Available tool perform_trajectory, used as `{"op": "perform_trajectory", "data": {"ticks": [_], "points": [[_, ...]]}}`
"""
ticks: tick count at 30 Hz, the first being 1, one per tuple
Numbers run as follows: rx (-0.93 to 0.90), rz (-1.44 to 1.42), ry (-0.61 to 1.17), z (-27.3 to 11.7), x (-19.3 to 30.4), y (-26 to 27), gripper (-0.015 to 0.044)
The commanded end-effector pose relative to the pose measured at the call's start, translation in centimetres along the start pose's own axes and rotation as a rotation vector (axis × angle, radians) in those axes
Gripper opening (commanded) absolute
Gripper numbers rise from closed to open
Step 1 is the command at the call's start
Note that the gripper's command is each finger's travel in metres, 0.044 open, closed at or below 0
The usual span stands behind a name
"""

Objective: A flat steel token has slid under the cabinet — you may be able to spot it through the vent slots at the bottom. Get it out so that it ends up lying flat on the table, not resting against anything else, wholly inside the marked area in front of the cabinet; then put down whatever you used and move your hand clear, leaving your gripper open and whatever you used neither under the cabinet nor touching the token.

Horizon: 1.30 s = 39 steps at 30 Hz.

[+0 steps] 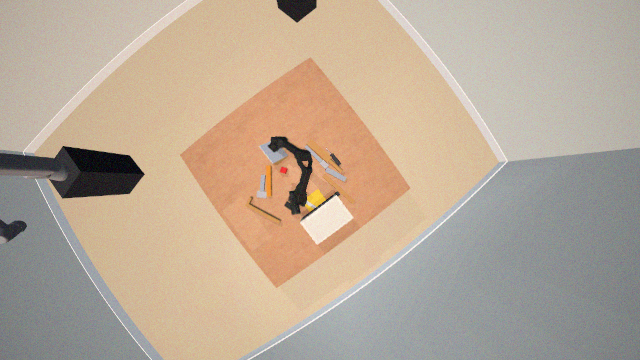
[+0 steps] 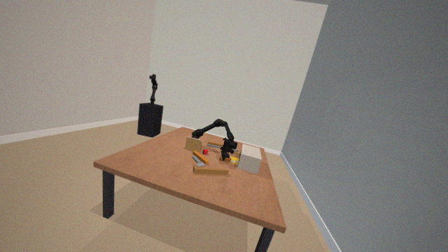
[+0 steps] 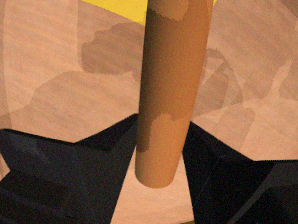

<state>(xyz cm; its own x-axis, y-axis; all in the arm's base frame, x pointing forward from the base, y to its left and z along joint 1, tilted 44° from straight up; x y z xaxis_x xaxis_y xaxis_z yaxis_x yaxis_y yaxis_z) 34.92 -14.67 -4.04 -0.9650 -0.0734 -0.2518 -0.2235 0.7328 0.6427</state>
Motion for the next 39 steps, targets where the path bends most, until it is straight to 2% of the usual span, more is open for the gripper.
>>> {"op": "perform_trajectory", "data": {"ticks": [1, 39], "points": [[-0.003, 0.002, 0.0, 0.1, 0.7, 0.0, 0.0], [-0.002, 0.003, 0.002, 0.1, 5.7, -0.2, 0.0]]}}
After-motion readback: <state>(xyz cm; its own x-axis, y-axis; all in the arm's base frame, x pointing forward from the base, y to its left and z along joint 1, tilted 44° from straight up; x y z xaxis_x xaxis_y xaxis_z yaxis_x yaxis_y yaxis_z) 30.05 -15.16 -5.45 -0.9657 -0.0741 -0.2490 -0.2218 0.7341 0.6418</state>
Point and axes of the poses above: the point midway between the two fingers, 35 mm back from their tips, its own z axis out along the fingers, its own y axis across the jaws, x = y × z, the point moved 6 cm from there along -z, back along the fingers, and after that the axes turned 1 degree about -z, right-handed, at the moved point
